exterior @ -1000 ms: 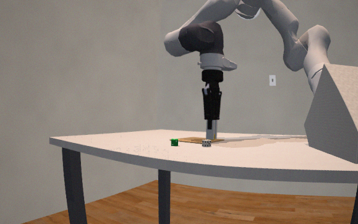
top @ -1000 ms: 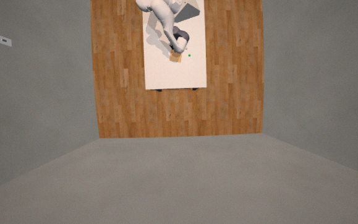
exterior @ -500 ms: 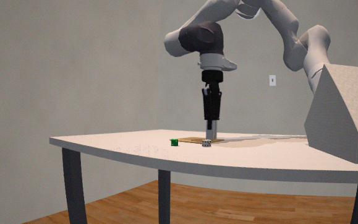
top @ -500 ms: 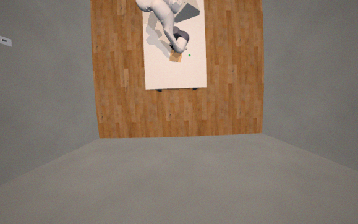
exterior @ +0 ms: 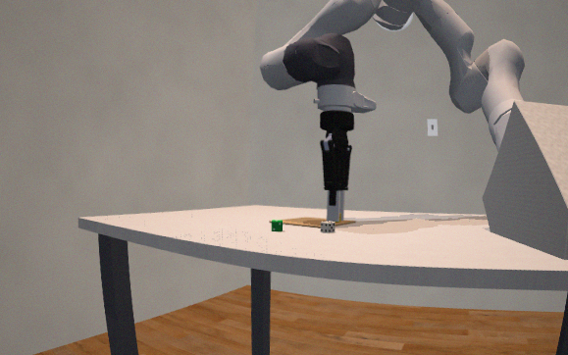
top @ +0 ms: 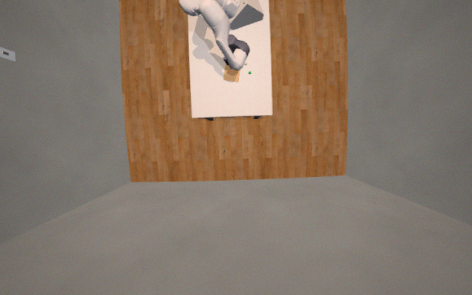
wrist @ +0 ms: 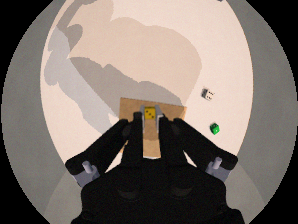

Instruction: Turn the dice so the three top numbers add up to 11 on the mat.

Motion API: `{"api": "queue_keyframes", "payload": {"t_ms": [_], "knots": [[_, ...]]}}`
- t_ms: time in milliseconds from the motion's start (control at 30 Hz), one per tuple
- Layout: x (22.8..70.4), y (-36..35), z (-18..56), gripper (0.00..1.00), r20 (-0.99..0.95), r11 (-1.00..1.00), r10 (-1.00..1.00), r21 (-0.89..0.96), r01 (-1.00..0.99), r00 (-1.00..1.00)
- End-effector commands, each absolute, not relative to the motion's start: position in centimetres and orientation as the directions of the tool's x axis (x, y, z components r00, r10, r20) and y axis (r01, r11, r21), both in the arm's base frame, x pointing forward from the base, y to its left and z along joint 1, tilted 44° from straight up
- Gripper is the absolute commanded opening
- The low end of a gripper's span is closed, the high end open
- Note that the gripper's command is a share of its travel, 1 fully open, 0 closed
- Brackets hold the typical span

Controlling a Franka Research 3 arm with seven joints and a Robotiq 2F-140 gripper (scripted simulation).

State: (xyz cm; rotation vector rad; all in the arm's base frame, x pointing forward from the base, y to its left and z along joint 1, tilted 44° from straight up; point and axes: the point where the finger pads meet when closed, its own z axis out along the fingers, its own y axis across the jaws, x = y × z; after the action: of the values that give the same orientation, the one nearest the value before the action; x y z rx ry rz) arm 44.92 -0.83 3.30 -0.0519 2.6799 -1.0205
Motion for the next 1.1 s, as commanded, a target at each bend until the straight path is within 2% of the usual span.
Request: {"api": "queue_keyframes", "payload": {"t_ms": [0, 433, 867, 1067], "knots": [[44.99, -0.89, 3.22, 0.09, -0.245, 0.753, -0.123, -0.655, 0.07, -0.962], [44.99, -0.89, 3.22, 0.09, -0.245, 0.753, -0.123, -0.655, 0.07, -0.962], [44.99, -0.89, 3.22, 0.21, -0.245, 0.753, -0.123, -0.655, 0.07, -0.962], [44.99, -0.89, 3.22, 0.21, -0.245, 0.753, -0.123, -0.655, 0.07, -0.962]]}}
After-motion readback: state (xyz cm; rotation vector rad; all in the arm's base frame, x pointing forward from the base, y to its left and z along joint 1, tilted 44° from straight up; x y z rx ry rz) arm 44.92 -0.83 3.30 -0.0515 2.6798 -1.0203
